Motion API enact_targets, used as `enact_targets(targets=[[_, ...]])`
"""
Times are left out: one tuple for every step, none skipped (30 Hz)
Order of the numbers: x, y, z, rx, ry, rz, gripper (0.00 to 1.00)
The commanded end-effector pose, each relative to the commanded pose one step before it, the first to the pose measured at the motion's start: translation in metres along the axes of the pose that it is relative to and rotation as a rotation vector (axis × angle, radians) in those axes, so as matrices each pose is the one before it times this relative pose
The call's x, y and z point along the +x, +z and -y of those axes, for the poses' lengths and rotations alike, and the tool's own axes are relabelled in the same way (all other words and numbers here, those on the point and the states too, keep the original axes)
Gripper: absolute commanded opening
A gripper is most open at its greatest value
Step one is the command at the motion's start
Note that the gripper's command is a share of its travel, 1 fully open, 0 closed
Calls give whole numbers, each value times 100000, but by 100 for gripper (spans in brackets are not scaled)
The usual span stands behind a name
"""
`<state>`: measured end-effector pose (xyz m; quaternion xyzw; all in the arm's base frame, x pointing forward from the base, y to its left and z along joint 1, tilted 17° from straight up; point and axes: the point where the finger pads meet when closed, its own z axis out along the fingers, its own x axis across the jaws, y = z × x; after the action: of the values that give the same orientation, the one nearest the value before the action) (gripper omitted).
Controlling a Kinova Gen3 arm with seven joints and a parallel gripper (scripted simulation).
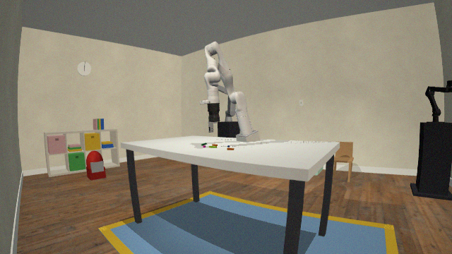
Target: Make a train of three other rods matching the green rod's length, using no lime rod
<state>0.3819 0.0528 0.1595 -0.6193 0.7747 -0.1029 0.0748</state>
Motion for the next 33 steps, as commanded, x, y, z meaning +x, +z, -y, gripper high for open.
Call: enact_targets(targets=[[-2406, -139, -1975, 366, -15142, -93, 24], [-748, -46, -556, 305, -5960, -42, 24], [-811, -58, -555, 377, -6367, -39, 24], [-825, -67, -514, 430, -6381, -35, 24], [-835, -76, -470, 482, -6373, -34, 24], [-843, -84, -427, 534, -6368, -34, 24], [-793, -86, -358, 546, -5939, -35, 24], [-576, -67, -230, 421, -4273, -28, 24], [-367, -44, -133, 280, -2713, -19, 24], [-190, -23, -64, 147, -1395, -10, 24], [-65, -8, -21, 51, -475, -4, 24], [-9, -1, -3, 7, -65, 0, 24], [0, 0, 0, 0, 0, 0, 24], [0, 0, 0, 0, 0, 0, 24], [0, 0, 0, 0, 0, 0, 24], [0, 0, 0, 0, 0, 0, 24], [0, 0, 0, 0, 0, 0, 24], [0, 0, 0, 0, 0, 0, 24], [0, 0, 0, 0, 0, 0, 24], [0, 0, 0, 0, 0, 0, 24], [0, 0, 0, 0, 0, 0, 24], [0, 0, 0, 0, 0, 0, 24], [0, 0, 0, 0, 0, 0, 24], [0, 1, 0, 0, 0, 0, 24], [0, 5, 0, 0, 0, 1, 24], [0, 14, 0, 0, 1, 3, 24], [0, 26, 1, -1, 2, 6, 24], [0, 41, 1, -1, 3, 10, 24], [0, 58, 1, -2, 4, 14, 24], [-1, 77, 2, -3, 4, 19, 24], [-2, 98, 1, -5, 4, 24, 24], [-3, 121, 1, -7, 3, 30, 24], [0, 0, 0, 0, 0, 0, 24]])
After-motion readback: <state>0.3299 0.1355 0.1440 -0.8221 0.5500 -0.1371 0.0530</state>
